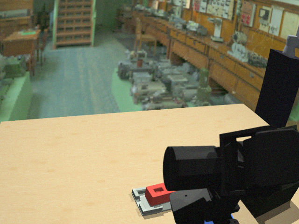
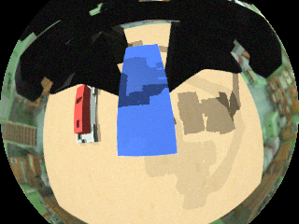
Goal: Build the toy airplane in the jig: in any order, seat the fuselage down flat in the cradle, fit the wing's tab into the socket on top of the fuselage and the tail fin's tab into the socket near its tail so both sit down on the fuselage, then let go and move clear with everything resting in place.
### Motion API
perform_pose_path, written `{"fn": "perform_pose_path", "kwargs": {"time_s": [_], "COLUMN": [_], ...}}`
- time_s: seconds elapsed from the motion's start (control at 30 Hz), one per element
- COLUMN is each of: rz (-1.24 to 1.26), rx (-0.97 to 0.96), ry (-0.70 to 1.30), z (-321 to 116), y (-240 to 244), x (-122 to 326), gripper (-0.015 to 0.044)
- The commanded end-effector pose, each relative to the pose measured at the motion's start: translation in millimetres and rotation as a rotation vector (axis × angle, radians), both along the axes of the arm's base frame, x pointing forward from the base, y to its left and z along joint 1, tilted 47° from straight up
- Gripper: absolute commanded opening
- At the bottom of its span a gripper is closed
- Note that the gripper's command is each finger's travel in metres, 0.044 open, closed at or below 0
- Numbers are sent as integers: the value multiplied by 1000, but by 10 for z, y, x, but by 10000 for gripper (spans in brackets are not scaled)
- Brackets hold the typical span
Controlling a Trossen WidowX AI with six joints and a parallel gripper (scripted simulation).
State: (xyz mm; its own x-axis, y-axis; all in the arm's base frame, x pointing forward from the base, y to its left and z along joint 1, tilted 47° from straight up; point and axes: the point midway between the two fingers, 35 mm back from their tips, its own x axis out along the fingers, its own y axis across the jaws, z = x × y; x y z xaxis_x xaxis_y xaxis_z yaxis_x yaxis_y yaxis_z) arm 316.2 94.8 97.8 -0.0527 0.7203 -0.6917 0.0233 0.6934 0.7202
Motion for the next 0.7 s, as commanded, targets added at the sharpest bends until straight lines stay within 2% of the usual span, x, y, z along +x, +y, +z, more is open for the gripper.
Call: {"fn": "perform_pose_path", "kwargs": {"time_s": [0.0,0.67], "rz": [-52,-269], "rx": [-12,-47], "ry": [54,268], "z": [-130,-646], "y": [-99,-506], "x": [8,3], "gripper": [0,0]}}
